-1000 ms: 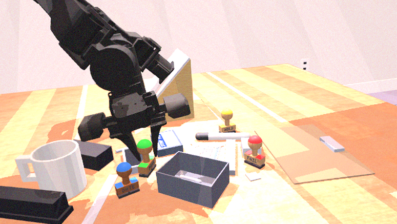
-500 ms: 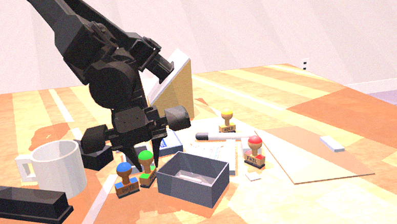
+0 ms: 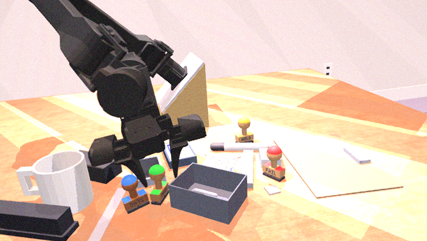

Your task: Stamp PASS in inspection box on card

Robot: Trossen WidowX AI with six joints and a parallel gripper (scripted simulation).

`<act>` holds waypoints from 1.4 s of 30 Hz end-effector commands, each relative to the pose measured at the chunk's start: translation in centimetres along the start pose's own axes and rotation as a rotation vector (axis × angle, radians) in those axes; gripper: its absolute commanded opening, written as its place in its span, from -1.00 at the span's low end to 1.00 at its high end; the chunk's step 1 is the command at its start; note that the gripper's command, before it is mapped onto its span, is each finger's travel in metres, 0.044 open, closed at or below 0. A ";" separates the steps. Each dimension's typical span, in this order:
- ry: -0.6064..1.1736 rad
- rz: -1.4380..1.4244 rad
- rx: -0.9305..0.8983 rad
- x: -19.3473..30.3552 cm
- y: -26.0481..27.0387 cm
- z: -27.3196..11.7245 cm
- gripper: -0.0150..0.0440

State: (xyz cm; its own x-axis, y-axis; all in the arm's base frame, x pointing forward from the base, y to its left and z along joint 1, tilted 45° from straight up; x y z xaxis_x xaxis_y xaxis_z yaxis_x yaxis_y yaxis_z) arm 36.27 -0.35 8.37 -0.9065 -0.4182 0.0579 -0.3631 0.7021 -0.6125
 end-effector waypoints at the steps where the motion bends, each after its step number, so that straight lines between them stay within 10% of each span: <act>1: 0.003 0.006 0.000 -0.2 -0.1 -0.9 0.40; 9: 0.000 -0.002 -0.008 -1.1 1.3 -11.5 0.40; 42: 0.001 -0.008 -0.013 -1.1 1.4 -11.4 0.40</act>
State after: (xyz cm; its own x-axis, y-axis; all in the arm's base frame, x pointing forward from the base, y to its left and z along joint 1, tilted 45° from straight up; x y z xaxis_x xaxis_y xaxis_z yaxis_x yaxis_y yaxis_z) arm 34.32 7.66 16.48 -0.9039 -0.4231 0.0630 -0.3727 0.7066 -0.6016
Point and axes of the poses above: the point midway between the two fingers, 35 mm back from their tips, its own z axis out along the fingers, its own y axis across the jaws, x = y × z, the point moved 6 cm from there along -z, back along the fingers, and after that the axes turned 15 degrees about -z, right-handed, at the moved point
